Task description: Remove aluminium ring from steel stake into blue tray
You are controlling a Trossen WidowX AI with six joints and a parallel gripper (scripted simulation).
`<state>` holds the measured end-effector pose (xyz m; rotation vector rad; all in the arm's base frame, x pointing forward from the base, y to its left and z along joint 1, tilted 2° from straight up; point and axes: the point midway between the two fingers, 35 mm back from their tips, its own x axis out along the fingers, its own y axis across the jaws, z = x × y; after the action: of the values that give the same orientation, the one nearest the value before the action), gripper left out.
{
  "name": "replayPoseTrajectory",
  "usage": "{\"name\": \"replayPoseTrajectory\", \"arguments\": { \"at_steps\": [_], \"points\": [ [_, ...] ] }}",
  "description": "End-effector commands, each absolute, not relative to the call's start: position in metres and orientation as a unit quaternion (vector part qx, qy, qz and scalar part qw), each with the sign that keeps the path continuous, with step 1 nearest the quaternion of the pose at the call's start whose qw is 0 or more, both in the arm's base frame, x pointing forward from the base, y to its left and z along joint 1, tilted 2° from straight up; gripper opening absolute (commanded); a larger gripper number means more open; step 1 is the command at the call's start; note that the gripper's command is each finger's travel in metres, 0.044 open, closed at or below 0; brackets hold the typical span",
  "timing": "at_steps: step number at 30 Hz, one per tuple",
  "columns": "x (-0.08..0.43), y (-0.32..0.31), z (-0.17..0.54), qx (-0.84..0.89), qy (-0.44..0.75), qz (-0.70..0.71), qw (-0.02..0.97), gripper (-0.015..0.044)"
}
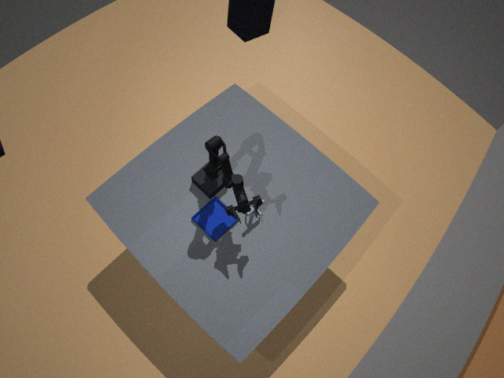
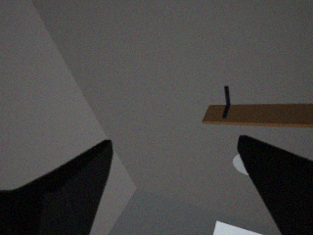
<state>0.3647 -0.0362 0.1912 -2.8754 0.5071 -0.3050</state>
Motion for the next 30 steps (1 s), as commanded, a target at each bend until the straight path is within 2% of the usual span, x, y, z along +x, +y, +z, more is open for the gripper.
{"name": "replayPoseTrajectory", "arguments": {
  "at_steps": [1, 8, 30],
  "points": [
    [0.365, -0.036, 0.191, -0.974, 0.172, -0.103, 0.103, 0.0374],
    [0.366, -0.033, 0.189, -0.972, 0.163, -0.098, 0.139, 0.02],
    [0.37, -0.023, 0.18, -0.951, 0.141, -0.076, 0.263, 0.02]
  ]
}}
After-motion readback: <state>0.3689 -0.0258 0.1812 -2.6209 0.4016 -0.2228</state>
